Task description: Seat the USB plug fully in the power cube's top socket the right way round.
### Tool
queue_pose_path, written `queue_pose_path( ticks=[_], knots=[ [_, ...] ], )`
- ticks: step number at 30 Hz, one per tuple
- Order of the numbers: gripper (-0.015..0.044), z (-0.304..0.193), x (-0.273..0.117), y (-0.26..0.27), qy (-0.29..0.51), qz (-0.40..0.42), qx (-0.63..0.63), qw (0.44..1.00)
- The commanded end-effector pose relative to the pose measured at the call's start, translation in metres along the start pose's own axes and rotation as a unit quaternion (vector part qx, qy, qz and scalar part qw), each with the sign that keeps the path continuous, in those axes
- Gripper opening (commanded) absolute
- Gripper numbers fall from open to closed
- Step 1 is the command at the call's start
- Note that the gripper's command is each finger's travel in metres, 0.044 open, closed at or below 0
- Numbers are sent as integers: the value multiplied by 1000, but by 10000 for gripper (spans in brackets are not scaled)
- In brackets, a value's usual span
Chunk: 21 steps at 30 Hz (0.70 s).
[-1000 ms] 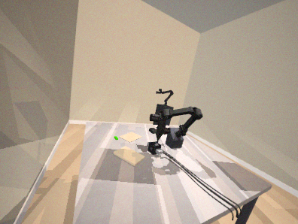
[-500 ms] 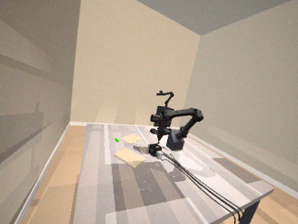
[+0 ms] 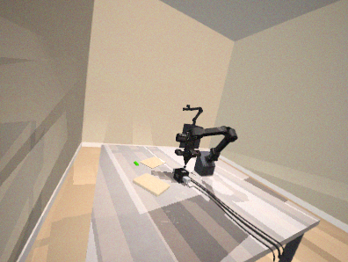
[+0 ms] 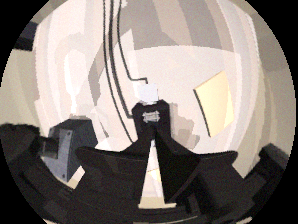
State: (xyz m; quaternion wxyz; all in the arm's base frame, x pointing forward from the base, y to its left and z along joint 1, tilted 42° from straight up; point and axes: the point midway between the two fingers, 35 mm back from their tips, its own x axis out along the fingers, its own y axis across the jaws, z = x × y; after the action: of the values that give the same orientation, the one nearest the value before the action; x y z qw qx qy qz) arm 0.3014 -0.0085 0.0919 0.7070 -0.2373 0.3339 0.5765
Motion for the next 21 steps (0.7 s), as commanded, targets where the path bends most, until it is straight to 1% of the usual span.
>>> queue_pose_path(
  ticks=[1,11,21],
  knots=[
    [0,0,0,0,0,0,47,999],
    [0,0,1,0,0,0,177,984],
    [0,0,1,0,0,0,304,953]
  ],
)
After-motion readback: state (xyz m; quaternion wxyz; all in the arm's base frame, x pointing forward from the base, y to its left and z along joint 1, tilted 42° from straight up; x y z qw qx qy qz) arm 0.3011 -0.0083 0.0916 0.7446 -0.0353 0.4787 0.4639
